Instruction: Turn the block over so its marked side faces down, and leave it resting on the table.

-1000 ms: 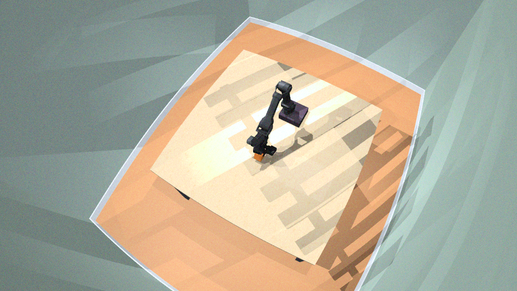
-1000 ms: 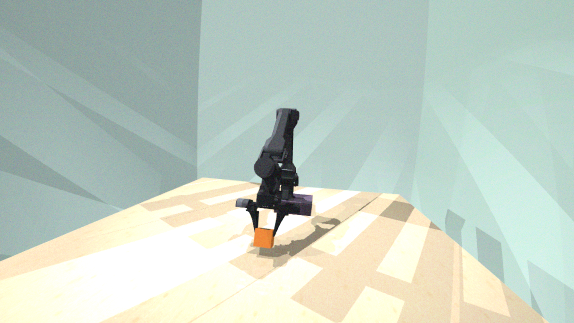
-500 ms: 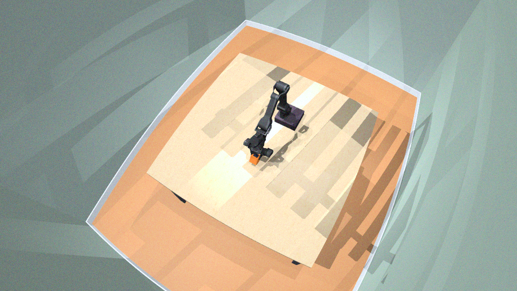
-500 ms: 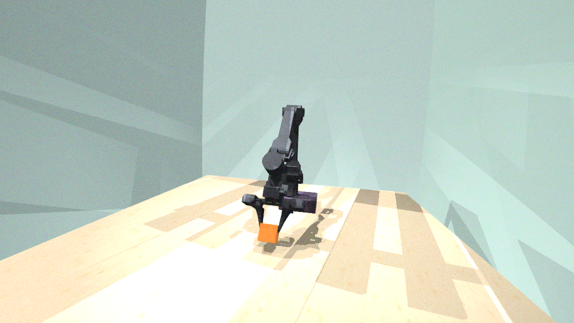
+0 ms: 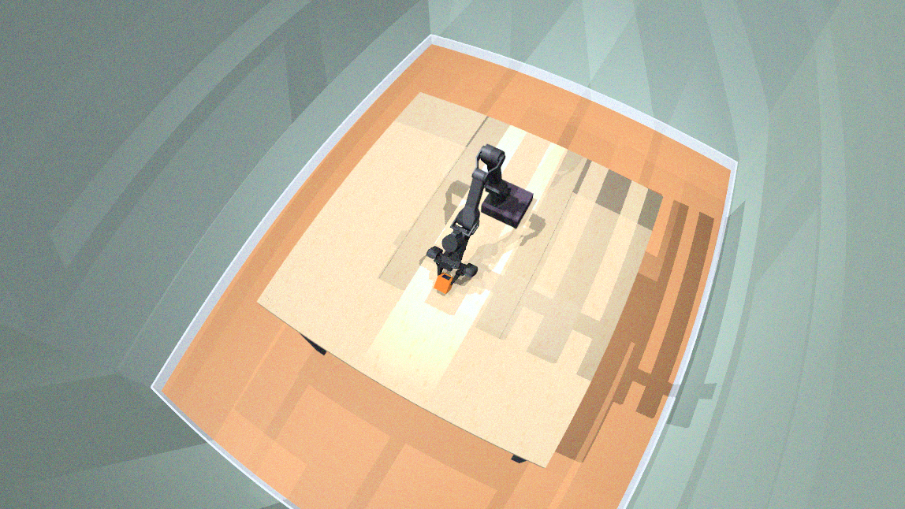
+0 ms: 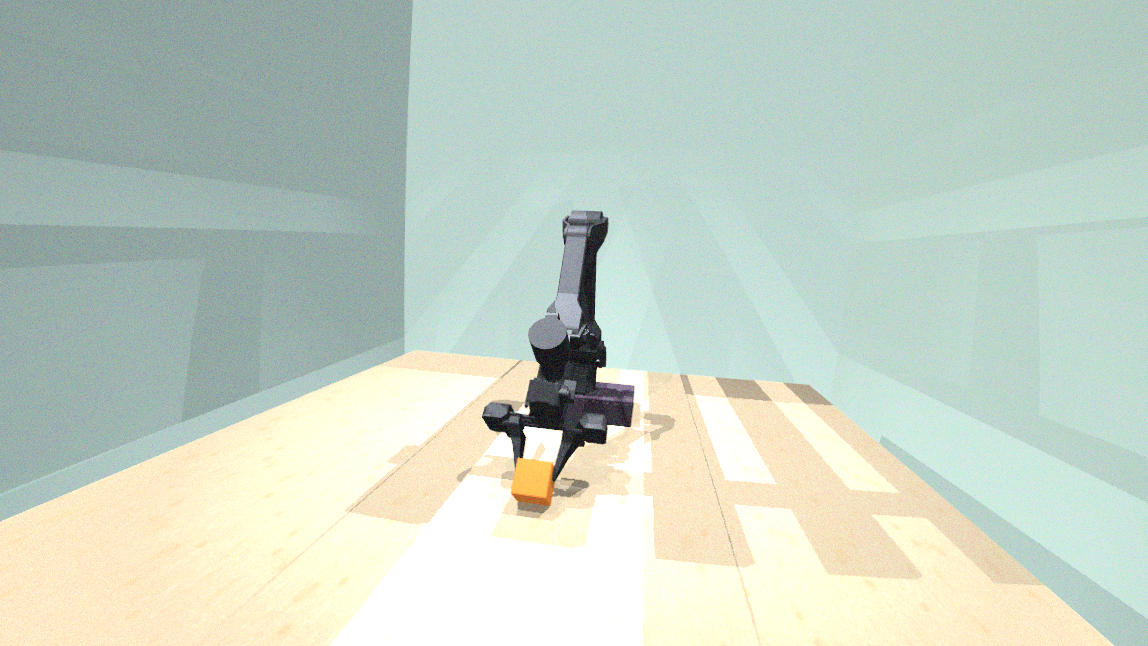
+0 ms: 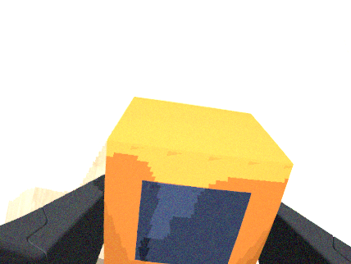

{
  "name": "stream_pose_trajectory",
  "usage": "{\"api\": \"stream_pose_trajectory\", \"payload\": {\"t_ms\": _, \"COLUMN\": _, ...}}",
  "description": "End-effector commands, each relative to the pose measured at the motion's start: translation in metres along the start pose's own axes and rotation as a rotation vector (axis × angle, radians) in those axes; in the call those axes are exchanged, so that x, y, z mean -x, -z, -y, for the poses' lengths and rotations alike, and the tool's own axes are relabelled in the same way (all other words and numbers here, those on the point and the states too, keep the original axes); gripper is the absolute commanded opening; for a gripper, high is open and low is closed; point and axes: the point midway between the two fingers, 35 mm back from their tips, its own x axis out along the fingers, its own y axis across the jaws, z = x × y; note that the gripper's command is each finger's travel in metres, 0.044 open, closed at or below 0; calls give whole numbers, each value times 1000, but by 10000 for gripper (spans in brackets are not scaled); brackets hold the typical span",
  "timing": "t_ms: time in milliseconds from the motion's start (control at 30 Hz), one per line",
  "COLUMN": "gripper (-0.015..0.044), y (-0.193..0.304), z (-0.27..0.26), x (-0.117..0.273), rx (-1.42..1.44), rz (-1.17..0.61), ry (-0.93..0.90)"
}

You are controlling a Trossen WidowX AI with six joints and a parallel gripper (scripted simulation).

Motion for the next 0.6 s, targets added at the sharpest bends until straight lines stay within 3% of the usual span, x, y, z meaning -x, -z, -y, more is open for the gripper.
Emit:
{"api": "stream_pose_trajectory", "payload": {"t_ms": 0, "gripper": 0, "y": 8, "z": 0, "x": -5, "rx": -6, "rz": 53, "ry": -3}}
{"api": "stream_pose_trajectory", "payload": {"t_ms": 567, "gripper": 0, "y": 20, "z": -1, "x": 5, "rx": -4, "rz": 293, "ry": -2}}
